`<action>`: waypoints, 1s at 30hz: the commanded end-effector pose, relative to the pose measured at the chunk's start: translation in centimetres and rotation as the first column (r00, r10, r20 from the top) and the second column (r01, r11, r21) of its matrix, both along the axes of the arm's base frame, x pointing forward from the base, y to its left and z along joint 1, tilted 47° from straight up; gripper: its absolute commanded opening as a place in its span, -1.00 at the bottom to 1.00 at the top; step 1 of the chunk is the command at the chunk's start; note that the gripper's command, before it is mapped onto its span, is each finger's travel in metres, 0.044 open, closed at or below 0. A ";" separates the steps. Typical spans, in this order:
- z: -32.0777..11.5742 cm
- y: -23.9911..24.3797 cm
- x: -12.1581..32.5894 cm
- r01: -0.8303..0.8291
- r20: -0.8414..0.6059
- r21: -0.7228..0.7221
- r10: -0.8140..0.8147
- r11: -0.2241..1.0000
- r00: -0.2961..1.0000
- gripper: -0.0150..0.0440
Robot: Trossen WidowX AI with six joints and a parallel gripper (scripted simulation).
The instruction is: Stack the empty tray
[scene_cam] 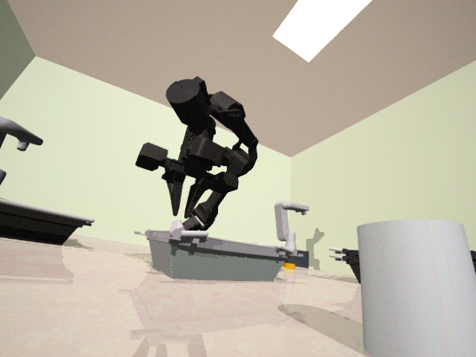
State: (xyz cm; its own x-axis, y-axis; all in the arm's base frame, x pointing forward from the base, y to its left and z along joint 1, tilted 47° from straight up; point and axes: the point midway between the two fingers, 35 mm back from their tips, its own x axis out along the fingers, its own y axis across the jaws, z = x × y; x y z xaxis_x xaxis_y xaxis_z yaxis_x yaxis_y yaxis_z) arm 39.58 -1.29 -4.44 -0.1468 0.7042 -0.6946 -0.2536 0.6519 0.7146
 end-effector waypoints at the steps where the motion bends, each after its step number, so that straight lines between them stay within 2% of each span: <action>1: -0.1 0.1 0.0 0.000 -0.001 0.000 0.000 1.000 1.000 -0.22; 14: -0.1 0.1 0.0 0.000 -0.001 0.000 0.000 1.000 1.000 -0.22; 17: -0.1 0.1 0.0 0.000 -0.001 0.000 0.000 1.000 1.000 -0.49; 30: 0.0 0.1 0.0 -0.002 0.000 0.000 0.002 1.000 1.000 -0.49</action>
State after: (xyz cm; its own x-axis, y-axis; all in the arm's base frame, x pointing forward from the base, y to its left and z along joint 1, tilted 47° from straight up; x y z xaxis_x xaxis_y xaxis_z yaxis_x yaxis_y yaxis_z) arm 39.56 -1.20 -4.46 -0.1488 0.7040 -0.6945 -0.2547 0.6513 0.7148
